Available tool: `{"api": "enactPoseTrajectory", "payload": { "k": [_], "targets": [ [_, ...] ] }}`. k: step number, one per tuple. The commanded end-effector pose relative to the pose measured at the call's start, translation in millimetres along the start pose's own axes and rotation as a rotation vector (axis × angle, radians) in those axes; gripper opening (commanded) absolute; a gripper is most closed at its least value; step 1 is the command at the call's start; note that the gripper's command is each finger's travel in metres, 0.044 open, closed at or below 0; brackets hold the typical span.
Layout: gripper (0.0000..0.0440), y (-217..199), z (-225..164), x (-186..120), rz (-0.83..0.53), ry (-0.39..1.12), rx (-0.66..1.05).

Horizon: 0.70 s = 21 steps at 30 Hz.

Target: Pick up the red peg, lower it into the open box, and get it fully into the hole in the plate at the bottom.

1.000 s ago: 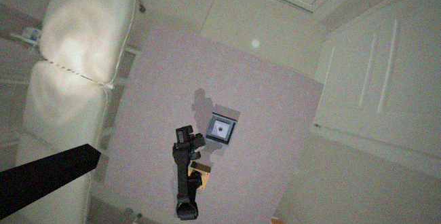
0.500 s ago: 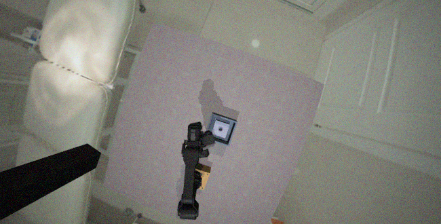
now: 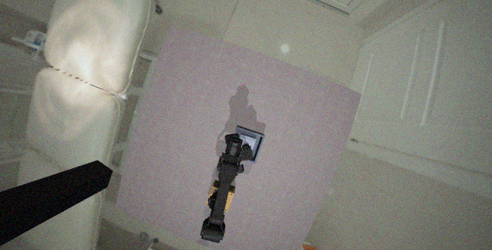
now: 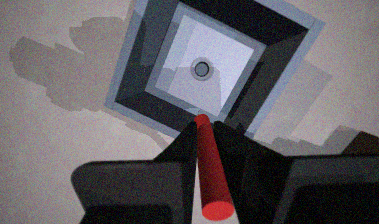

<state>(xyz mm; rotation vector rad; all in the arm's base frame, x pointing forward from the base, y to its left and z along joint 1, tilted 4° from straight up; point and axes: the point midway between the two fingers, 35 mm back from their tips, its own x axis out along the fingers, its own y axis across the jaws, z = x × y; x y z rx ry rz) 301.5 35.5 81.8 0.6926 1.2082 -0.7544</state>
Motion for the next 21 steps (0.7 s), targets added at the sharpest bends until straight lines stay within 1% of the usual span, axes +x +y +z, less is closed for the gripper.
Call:
{"api": "enactPoseTrajectory", "payload": {
  "k": [1, 10, 18, 19, 21],
  "targets": [
    [0.0002, 1.9, 14.6, 5.4, 0.01, 0.003, 0.022],
    [0.0008, 0.7, 37.1, 23.3, 0.006, 0.024, 0.068],
    [0.0013, -2.0, 42.0, 48.5, -0.016, 0.059, 0.081],
    [0.002, -2.8, 41.8, 52.1, -0.02, 0.063, 0.08],
    [0.0055, -4.4, 41.5, 59.4, -0.03, 0.07, 0.074]
  ]
}}
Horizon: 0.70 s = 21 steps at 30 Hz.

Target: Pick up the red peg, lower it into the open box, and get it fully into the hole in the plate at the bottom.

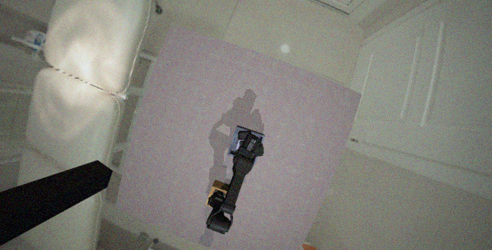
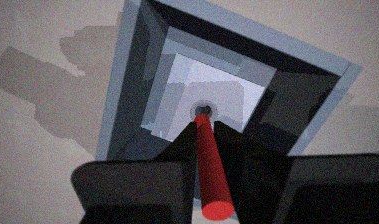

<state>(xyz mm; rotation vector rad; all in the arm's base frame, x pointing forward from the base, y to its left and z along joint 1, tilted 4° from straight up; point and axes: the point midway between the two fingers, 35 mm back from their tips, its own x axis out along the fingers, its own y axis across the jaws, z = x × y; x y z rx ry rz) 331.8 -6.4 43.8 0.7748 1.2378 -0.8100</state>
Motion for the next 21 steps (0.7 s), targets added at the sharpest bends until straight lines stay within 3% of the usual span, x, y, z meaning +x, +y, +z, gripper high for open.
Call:
{"api": "enactPoseTrajectory", "payload": {
  "k": [1, 4, 7, 12, 21],
  "targets": [
    [0.008, -2.8, 0.2, 14.4, -0.016, 0.02, -0.013],
    [0.0149, -4.8, 1.1, 22.2, -0.033, 0.029, -0.03],
    [0.0168, -3.2, 3.2, 27.8, -0.047, 0.036, -0.039],
    [0.0277, 5.6, 13.5, 31.4, -0.036, 0.032, -0.043],
    [0.0421, 17.4, 34.9, 34.0, -0.024, 0.011, -0.059]
  ]
}}
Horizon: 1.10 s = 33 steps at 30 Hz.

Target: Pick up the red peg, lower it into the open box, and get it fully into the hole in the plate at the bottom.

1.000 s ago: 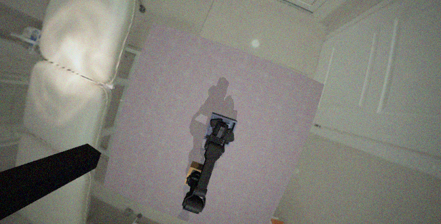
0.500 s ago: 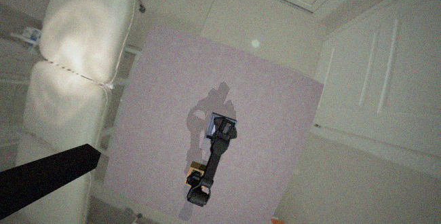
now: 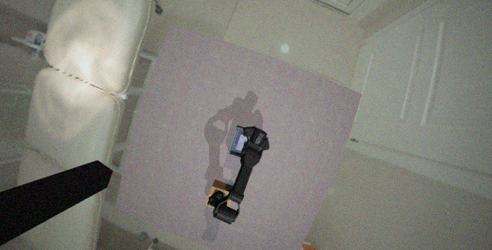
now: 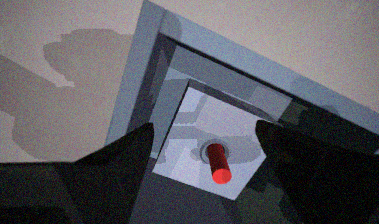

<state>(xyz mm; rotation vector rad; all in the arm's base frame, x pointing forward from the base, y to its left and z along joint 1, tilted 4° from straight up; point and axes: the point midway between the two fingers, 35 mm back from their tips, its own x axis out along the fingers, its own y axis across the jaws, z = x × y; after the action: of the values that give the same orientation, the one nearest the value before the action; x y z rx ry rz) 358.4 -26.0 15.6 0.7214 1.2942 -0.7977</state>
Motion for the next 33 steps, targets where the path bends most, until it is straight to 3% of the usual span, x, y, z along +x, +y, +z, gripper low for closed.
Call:
{"api": "enactPoseTrajectory", "payload": {
  "k": [1, 17, 33],
  "targets": [
    [0.044, 7.8, 13.5, -0.1, 0.022, -0.022, -0.006],
    [0.044, 18.6, 69.7, -13.6, 0.094, -0.148, 0.049],
    [0.044, 18.6, 69.8, -13.7, 0.094, -0.148, 0.049]
  ]
}}
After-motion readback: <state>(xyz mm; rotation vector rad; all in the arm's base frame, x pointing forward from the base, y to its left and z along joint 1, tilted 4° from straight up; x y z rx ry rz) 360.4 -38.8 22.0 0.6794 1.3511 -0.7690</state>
